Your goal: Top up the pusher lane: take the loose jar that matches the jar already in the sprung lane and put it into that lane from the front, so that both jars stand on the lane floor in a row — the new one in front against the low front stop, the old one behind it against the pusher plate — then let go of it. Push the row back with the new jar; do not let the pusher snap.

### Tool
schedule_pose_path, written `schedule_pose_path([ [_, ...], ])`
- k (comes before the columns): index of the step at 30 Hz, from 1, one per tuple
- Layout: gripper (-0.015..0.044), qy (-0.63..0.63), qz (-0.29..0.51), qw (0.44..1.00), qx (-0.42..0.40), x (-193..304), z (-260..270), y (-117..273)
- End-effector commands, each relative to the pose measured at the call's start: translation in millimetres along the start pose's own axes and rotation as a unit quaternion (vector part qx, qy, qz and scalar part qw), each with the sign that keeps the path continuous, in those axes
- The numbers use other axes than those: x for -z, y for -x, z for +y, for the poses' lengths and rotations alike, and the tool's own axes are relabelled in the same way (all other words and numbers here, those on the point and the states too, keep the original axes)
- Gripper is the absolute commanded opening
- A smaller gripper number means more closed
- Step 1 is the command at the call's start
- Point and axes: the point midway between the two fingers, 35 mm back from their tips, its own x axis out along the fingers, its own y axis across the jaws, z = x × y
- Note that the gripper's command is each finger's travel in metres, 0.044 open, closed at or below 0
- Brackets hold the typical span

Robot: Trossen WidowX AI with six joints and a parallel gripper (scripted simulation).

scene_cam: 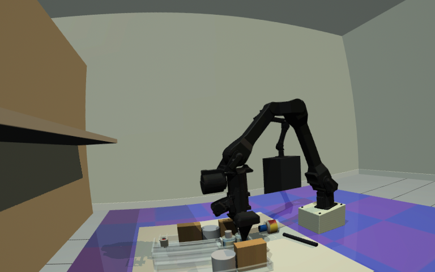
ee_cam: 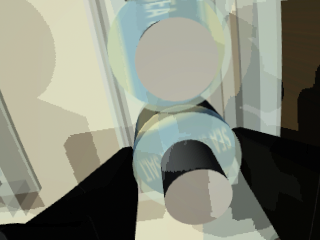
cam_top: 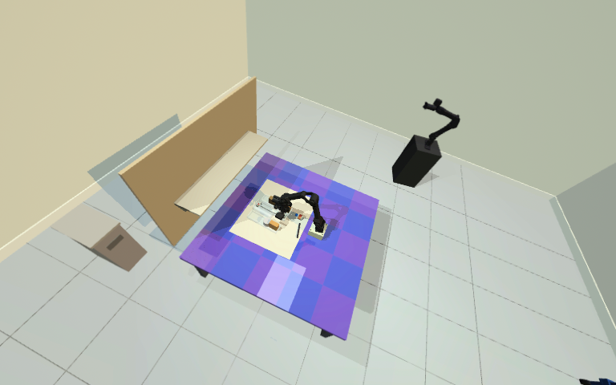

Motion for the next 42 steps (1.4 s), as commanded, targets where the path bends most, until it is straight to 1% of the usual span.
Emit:
schedule_pose_path([
  [1,0.0,0.002,-0.014,1.0,0.0,-7.3,0.0,0.1],
  [42,0.0,0.002,-0.014,1.0,0.0,-1.6,0.0,-4.1],
])
